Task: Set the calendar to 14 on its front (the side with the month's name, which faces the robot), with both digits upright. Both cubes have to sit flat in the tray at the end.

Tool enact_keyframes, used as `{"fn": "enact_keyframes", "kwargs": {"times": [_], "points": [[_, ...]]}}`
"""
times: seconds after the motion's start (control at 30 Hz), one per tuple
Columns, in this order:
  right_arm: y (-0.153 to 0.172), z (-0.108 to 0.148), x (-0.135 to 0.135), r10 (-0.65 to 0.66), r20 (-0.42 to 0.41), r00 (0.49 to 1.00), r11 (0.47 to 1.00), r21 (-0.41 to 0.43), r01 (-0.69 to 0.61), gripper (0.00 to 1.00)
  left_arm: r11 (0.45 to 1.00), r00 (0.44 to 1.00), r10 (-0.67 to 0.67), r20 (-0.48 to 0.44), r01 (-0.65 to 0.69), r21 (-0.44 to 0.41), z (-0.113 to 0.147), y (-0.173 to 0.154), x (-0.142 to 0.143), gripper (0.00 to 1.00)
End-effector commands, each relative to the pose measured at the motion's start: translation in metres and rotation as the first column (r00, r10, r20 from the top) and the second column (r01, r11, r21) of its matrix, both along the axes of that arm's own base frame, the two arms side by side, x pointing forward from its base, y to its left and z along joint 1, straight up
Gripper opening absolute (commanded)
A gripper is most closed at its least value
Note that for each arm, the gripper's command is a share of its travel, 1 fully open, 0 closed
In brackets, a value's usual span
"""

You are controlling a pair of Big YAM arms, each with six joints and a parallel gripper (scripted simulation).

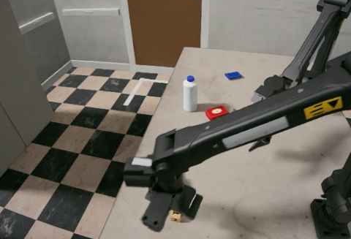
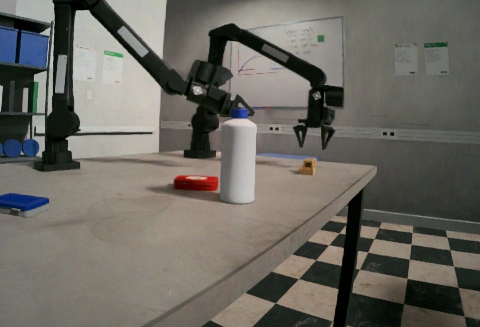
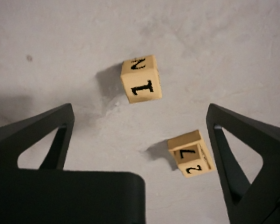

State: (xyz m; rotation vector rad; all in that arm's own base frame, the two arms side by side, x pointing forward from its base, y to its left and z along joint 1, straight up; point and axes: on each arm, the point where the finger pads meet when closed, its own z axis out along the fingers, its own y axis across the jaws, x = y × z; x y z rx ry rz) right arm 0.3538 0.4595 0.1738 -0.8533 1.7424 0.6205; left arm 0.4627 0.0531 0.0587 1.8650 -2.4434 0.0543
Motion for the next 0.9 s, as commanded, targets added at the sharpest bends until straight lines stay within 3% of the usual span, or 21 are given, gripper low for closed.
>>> {"fn": "enact_keyframes", "kwargs": {"times": [0.0,0.17,0.43,0.87], "points": [[0.009,0.022,0.008,-0.001,0.033,0.999,0.999,0.037,0.0,1.0,0.972,0.973,-0.232,-0.004,0.231,-0.046,0.004,0.018,0.023,1.0],[0.009,0.022,0.008,-0.001,0.033,0.999,0.999,0.037,0.0,1.0,0.912,0.916,-0.4,-0.011,0.397,-0.105,-0.001,0.026,0.031,1.0],[0.009,0.022,0.008,-0.001,0.033,0.999,0.999,0.037,0.0,1.0,0.847,0.857,-0.516,-0.015,0.507,-0.159,-0.006,0.034,0.04,1.0],[0.009,0.022,0.008,-0.001,0.033,0.999,0.999,0.037,0.0,1.0,0.851,0.86,-0.51,-0.014,0.502,-0.154,0.003,0.031,0.045,1.0]]}}
